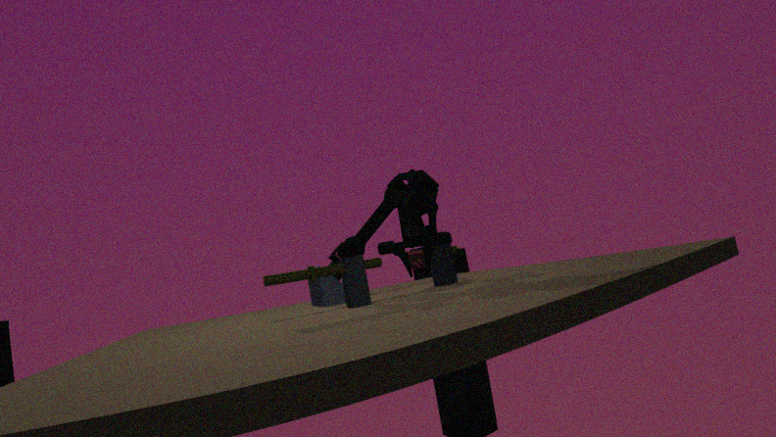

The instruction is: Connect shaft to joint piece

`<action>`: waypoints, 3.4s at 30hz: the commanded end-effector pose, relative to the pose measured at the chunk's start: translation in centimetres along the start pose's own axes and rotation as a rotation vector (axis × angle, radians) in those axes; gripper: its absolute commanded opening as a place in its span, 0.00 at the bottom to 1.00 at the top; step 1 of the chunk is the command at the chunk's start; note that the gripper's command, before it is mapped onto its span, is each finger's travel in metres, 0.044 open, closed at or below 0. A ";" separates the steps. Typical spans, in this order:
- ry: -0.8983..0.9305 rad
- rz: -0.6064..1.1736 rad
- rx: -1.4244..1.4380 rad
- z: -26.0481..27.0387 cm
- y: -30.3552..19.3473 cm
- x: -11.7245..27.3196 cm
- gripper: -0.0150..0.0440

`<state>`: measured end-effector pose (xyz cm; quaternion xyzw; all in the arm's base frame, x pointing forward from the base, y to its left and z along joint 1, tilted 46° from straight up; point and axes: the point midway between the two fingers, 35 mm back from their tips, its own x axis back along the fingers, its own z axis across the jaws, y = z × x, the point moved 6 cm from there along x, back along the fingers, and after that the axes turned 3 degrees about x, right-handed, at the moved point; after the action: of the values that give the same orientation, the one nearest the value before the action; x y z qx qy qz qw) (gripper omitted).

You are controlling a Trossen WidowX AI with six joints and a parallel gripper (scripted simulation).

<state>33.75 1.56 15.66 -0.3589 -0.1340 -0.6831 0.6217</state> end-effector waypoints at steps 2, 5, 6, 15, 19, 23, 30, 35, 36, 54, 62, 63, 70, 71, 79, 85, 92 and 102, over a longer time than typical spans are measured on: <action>0.002 -0.001 -0.003 0.0 0.0 0.0 0.56; 0.002 -0.001 -0.003 0.0 0.0 0.0 0.56; 0.002 -0.001 -0.003 0.0 0.0 0.0 0.56; 0.000 0.000 0.000 0.0 0.0 0.0 0.50; 0.000 0.000 0.000 0.0 0.0 0.0 0.41; 0.000 0.000 0.000 0.0 0.0 0.0 0.25; 0.004 -0.007 -0.030 -0.2 0.0 0.0 0.25; 0.012 -0.028 -0.123 -0.6 -0.2 0.1 0.25; 0.014 -0.031 -0.140 -0.7 -0.2 0.1 0.25; 0.034 -0.094 -0.439 -2.1 -1.0 0.4 0.25; 0.038 -0.120 -0.573 -2.6 -1.5 0.4 0.25; 0.038 -0.123 -0.589 -2.6 -1.6 0.4 0.25; 0.037 -0.145 -0.707 -3.0 -2.0 0.5 0.25; 0.036 -0.148 -0.724 -3.0 -2.1 0.5 0.25; 0.029 -0.172 -0.860 -3.3 -2.7 0.6 0.25; 0.019 -0.189 -0.962 -3.5 -3.1 0.6 0.25; 0.005 -0.209 -1.081 -3.6 -3.6 0.6 0.25; -0.024 -0.236 -1.249 -3.6 -4.3 0.7 0.25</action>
<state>28.74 -0.45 14.64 -0.6341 0.2304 -0.6997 0.2351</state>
